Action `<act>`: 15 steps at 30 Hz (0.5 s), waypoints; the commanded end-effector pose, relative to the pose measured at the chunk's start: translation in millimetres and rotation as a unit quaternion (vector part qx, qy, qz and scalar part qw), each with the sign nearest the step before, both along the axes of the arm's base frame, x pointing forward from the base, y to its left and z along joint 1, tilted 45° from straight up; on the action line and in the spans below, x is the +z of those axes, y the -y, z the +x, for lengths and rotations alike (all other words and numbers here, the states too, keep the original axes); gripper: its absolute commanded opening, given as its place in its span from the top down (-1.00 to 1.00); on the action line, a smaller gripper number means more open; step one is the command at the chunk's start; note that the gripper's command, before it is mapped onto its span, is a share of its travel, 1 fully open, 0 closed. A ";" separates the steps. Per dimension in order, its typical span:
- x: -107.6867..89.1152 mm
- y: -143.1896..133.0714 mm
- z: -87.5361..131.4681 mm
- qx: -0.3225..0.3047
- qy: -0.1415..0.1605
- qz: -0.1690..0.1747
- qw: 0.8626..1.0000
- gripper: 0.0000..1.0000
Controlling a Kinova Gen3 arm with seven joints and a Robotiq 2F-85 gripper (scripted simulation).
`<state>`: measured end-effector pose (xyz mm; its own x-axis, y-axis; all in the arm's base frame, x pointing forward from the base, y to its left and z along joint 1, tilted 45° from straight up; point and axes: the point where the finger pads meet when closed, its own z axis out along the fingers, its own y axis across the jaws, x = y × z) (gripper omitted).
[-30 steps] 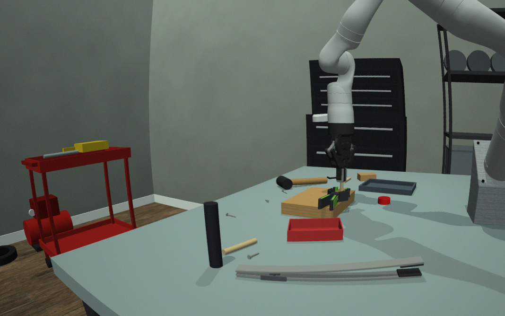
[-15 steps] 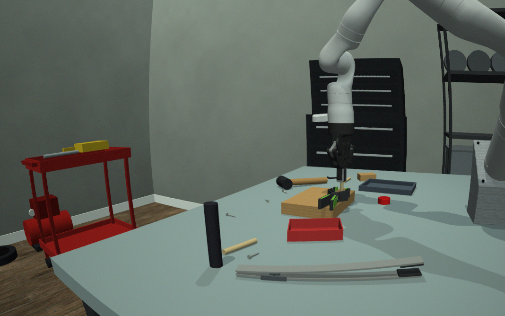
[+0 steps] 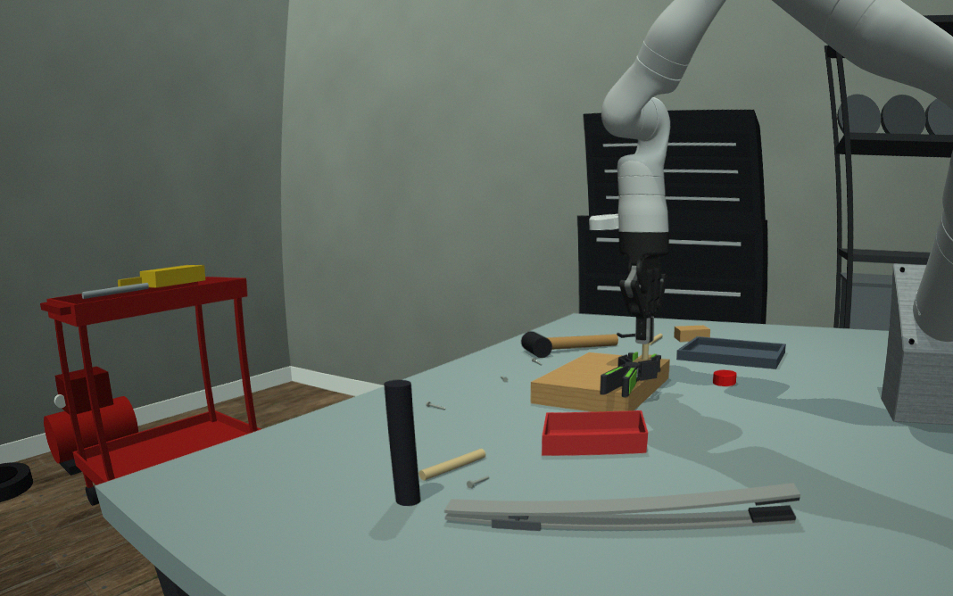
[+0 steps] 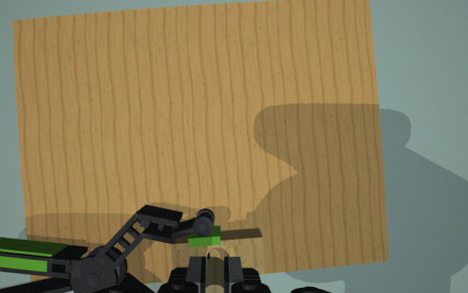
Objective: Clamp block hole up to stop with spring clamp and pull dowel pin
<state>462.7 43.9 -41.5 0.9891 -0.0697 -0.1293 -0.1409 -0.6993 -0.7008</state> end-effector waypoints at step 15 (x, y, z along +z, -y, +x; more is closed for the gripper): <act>-2.3 3.4 3.4 0.032 0.041 -0.001 0.999 0.80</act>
<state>462.5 43.8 -41.5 0.9974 -0.0111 -0.0707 -0.0581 -0.7028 -0.7090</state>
